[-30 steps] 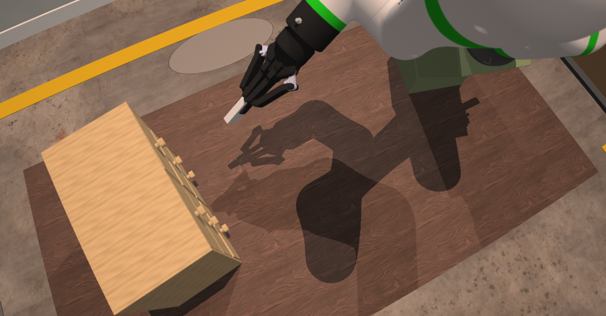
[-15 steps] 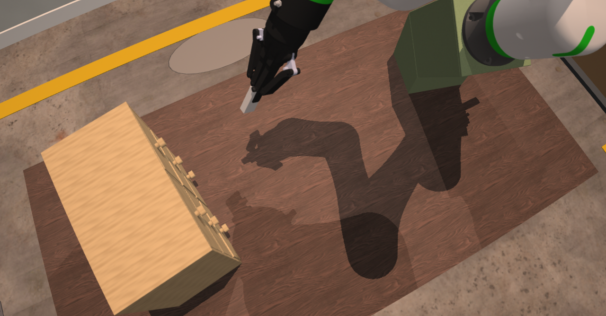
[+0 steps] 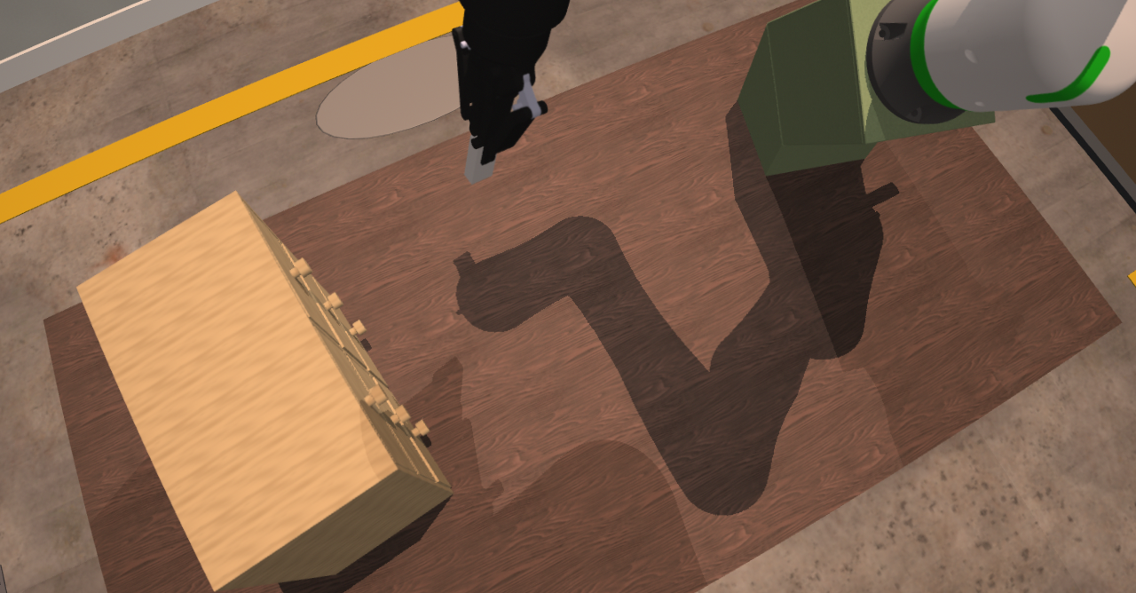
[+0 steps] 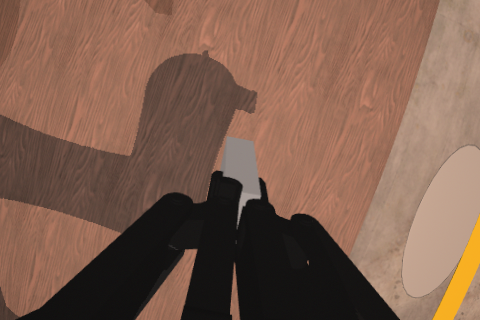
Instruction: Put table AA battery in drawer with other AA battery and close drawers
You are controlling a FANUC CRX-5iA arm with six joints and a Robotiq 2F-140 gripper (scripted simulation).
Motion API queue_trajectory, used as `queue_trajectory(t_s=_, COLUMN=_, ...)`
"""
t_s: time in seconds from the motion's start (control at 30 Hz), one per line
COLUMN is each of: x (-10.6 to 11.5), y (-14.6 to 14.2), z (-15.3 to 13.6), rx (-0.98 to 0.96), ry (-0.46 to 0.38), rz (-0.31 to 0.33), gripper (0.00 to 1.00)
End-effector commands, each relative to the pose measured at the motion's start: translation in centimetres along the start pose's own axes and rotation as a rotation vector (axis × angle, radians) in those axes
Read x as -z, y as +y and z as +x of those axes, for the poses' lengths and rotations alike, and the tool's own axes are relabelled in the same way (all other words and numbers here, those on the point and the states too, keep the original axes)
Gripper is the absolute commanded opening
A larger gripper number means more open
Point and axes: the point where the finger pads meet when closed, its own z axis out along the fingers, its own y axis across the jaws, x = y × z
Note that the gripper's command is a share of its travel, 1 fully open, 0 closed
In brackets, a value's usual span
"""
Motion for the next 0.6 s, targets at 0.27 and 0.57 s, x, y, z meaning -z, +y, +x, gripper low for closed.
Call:
queue_trajectory(t_s=0.27, x=2.3, y=-0.1, z=-1.5, rx=-0.004, ry=-0.21, rz=0.005, gripper=0.0)
queue_trajectory(t_s=0.57, x=2.8, y=-0.1, z=-1.8, rx=-0.004, ry=-0.258, rz=0.005, gripper=0.0)
